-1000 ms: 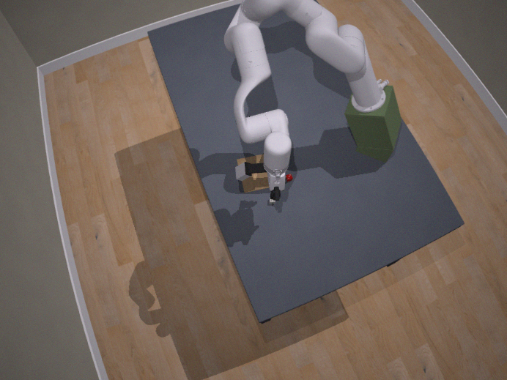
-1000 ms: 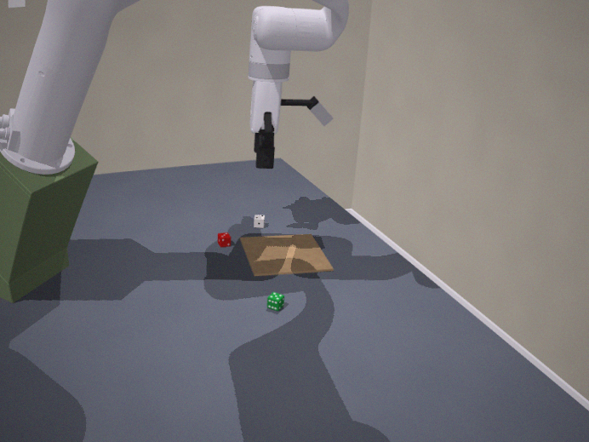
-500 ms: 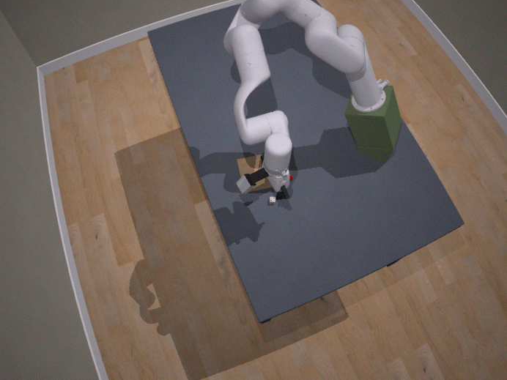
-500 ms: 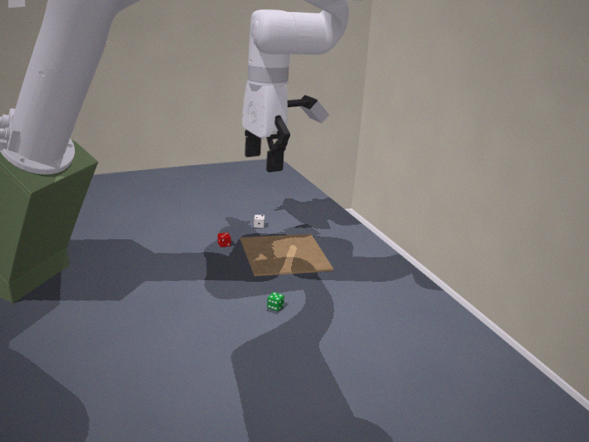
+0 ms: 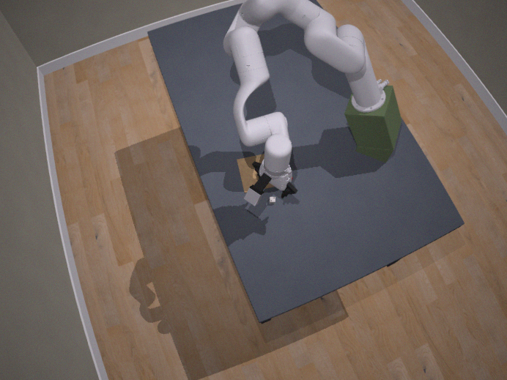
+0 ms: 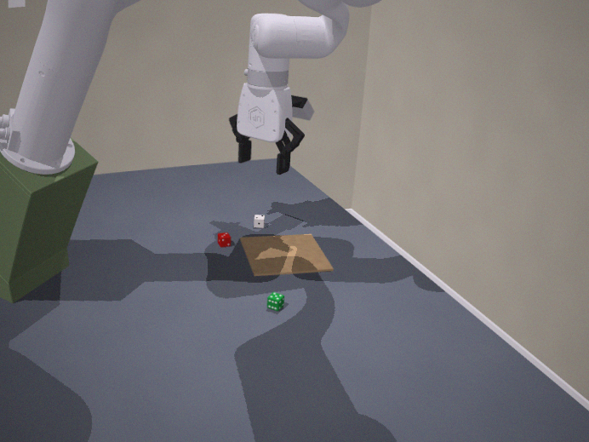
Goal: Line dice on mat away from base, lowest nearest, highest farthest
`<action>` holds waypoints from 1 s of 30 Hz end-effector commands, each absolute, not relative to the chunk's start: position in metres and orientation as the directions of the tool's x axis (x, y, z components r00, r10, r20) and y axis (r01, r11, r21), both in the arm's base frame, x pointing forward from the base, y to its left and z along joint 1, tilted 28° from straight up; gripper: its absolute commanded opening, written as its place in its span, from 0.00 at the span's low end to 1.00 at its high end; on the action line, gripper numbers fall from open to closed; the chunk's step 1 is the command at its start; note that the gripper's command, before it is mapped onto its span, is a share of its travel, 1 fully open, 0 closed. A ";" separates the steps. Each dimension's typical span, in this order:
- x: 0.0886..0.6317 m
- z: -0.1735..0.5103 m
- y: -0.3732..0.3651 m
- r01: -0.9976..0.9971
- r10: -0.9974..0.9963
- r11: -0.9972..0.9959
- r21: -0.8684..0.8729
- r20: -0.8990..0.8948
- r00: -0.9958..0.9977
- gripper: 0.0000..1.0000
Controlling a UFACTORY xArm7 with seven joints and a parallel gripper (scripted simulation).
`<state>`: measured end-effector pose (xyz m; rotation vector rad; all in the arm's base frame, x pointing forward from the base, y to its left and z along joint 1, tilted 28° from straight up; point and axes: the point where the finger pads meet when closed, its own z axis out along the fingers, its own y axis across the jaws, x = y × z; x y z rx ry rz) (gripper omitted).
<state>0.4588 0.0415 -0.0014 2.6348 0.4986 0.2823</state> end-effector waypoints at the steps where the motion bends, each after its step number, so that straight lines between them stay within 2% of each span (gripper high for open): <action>1: 0.460 -0.002 0.042 0.402 0.479 -0.791 0.461 0.058 0.876 1.00; 3: 0.461 -0.003 0.042 0.500 0.567 -0.731 0.464 0.005 0.824 1.00; 15: 0.462 -0.009 0.039 0.759 0.789 -0.483 0.436 -0.160 0.594 1.00; 18: 0.462 -0.009 0.039 0.776 0.802 -0.461 0.431 -0.172 0.572 1.00; 19: 0.463 -0.011 0.039 0.822 0.838 -0.391 0.415 -0.208 0.504 1.00; 30: 0.464 -0.016 0.037 0.940 0.920 -0.098 0.325 -0.331 0.211 1.00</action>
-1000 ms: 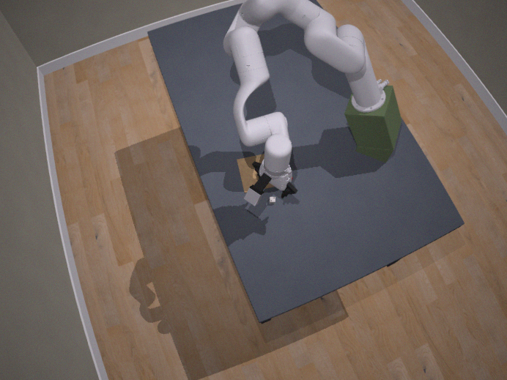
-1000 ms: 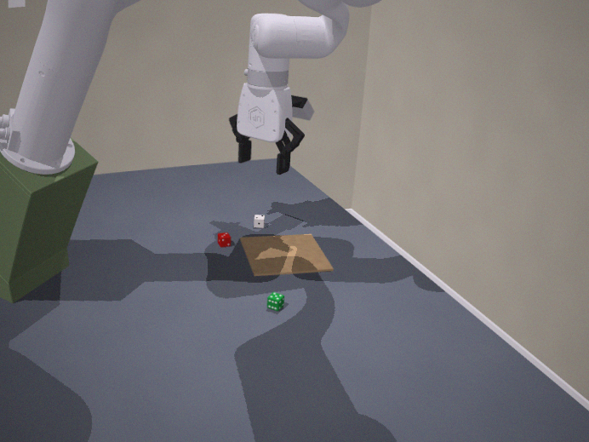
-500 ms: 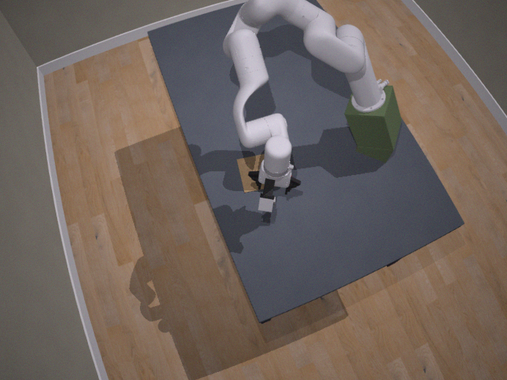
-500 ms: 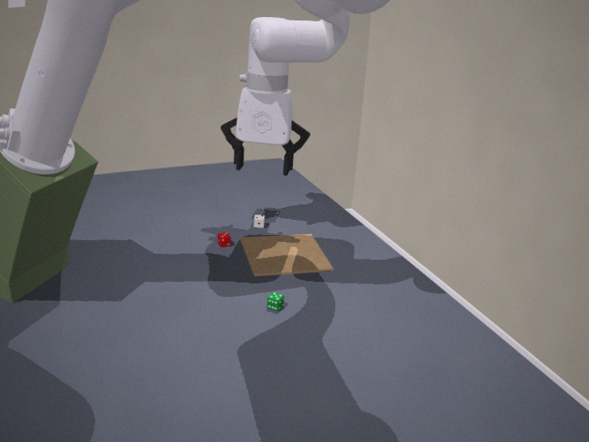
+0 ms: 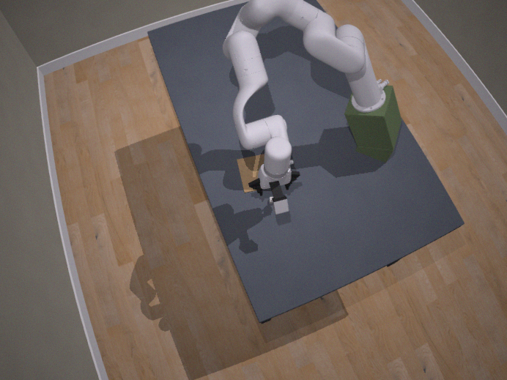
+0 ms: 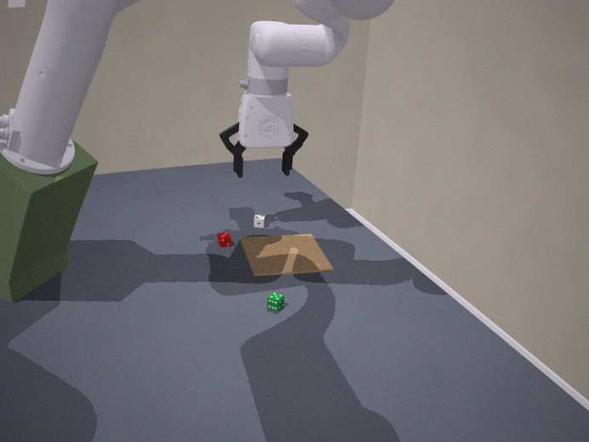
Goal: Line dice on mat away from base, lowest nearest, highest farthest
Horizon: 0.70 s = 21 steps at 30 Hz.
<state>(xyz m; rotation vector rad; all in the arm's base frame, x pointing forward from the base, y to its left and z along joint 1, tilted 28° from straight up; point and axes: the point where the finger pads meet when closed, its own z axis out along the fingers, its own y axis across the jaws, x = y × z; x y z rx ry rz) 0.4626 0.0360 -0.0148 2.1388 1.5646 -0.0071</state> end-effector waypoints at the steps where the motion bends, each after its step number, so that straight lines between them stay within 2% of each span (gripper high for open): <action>1: 0.464 -0.016 0.037 0.942 0.920 -0.091 0.323 -0.334 0.203 1.00; 12: 0.465 -0.021 0.035 0.959 0.903 0.198 0.204 -0.418 -0.098 1.00; 21: 0.466 -0.025 0.033 0.897 0.816 0.435 0.083 -0.457 -0.353 1.00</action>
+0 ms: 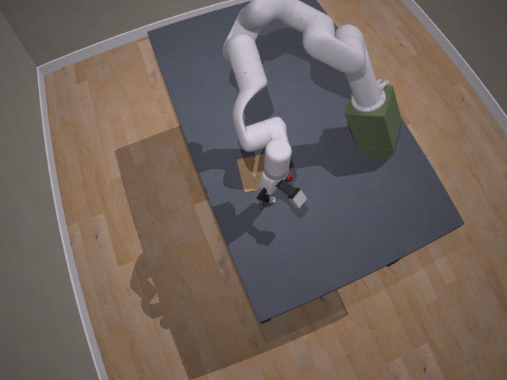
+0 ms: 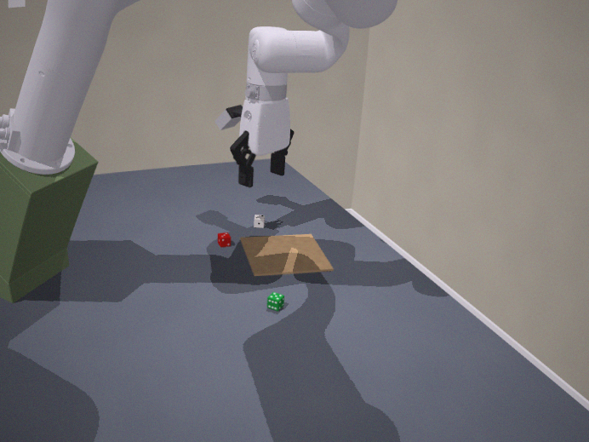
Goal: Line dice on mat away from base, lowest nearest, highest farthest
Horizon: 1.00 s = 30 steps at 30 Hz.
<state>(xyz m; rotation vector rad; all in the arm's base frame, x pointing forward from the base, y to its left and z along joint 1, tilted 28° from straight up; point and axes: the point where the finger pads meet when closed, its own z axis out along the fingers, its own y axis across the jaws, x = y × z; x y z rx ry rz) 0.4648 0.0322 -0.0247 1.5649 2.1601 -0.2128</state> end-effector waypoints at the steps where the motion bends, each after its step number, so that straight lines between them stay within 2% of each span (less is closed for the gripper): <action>1: 0.466 -0.025 0.033 0.897 0.816 0.435 0.083 -0.457 -0.353 1.00; 15: 0.467 -0.033 0.030 0.657 0.549 0.744 -0.122 -0.449 -0.705 1.00; 28: 0.468 -0.034 0.030 0.582 0.471 0.796 -0.167 -0.434 -0.768 1.00; 29: 0.468 -0.034 0.030 0.582 0.471 0.796 -0.167 -0.434 -0.768 0.36; 30: 0.468 -0.034 0.030 0.582 0.471 0.796 -0.167 -0.434 -0.768 0.36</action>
